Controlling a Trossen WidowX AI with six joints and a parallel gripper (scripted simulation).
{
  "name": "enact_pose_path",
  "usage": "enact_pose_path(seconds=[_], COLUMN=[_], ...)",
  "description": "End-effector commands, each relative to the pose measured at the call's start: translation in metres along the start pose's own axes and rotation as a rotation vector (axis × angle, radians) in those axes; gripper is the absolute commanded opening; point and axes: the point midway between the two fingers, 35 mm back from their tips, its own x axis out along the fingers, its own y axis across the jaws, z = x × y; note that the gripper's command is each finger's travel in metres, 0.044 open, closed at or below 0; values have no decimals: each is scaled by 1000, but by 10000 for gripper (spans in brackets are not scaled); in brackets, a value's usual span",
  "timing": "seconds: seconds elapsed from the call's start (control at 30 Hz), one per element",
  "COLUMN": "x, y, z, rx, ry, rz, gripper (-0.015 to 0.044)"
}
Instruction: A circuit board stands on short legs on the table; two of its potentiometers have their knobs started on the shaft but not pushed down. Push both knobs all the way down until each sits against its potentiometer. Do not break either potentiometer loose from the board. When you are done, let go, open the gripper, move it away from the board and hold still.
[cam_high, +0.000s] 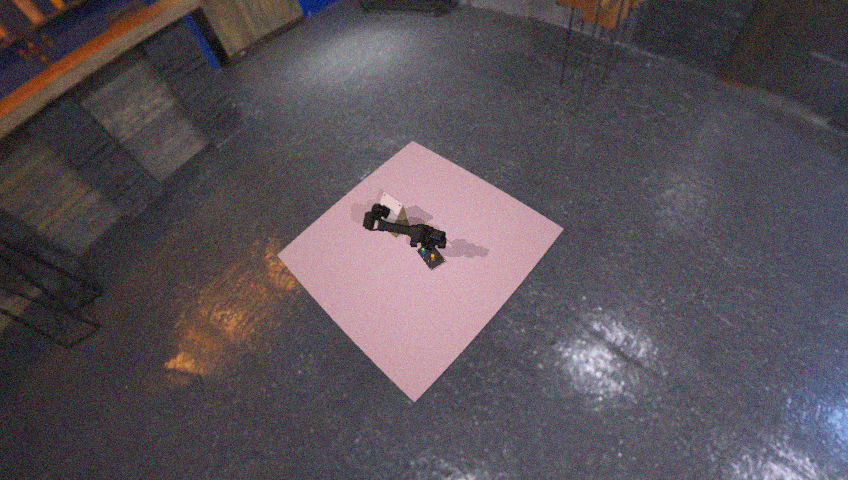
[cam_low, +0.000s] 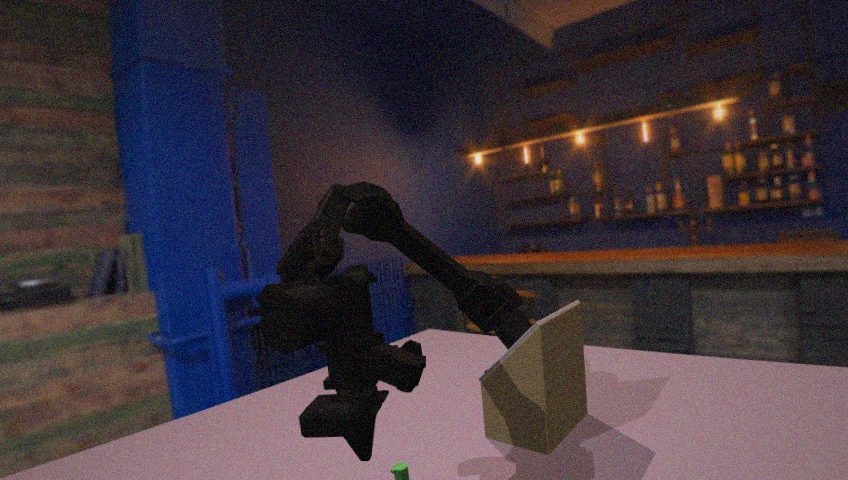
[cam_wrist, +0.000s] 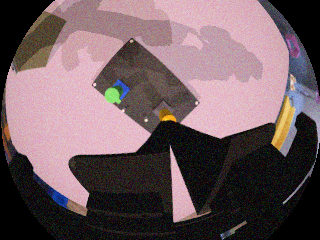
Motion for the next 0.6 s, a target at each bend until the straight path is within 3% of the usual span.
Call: enact_pose_path(seconds=[0.0, 0.57], x=[0, -6], y=[-1, -8], z=[-2, -11], rx=[-130, -718], ry=[5, 4], rz=[9, 27], gripper=[0, 0])
